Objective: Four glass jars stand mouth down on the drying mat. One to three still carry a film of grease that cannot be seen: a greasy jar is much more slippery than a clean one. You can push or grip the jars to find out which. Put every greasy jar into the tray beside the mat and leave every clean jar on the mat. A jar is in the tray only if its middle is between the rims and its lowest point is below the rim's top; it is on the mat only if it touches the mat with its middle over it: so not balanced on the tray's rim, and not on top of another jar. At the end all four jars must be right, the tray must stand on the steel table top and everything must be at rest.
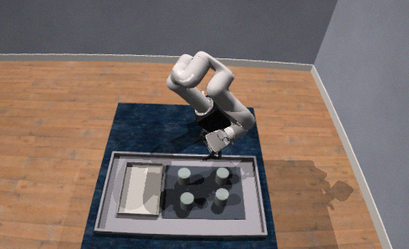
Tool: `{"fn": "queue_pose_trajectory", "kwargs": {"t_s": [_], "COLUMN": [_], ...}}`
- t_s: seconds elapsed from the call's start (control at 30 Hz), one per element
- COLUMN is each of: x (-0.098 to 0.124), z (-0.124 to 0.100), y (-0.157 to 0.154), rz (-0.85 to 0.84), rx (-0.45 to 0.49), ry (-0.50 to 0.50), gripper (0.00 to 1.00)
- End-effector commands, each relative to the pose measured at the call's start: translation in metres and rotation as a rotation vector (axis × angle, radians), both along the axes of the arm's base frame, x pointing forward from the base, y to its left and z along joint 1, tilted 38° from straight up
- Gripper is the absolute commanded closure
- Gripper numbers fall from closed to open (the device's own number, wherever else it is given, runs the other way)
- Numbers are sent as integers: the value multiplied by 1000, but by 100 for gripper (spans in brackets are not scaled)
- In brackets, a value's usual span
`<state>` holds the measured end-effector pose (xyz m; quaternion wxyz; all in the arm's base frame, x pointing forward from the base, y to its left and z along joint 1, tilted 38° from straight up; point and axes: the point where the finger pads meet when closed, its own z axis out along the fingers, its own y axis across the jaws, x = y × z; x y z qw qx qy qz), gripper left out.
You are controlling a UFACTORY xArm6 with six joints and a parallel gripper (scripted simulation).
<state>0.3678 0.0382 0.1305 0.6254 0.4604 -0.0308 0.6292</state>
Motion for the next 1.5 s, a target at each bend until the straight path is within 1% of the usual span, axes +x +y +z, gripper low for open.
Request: {"fn": "queue_pose_trajectory", "kwargs": {"t_s": [0.0, 0.23, 0.27, 0.57, 0.6, 0.83, 0.87, 1.17, 1.2, 1.43, 1.47], "x": [8, 8, 14, 14, 21, 21, 28, 28, 35, 35, 41], "z": [0, 0, -2, -2, -2, -2, -2, -2, -2, -2, -1], "y": [3, 3, 9, 9, 11, 11, 14, 14, 17, 17, 19], "rz": [-25, -25, -39, -39, -61, -61, -80, -80, -102, -102, -120], "rx": [92, 92, 159, 159, 239, 239, 310, 310, 390, 390, 461], "ry": [115, 115, 201, 201, 303, 303, 390, 390, 491, 491, 578], "gripper": [0, 0, 0, 0, 0, 0, 0, 0, 0, 0, 0]}}
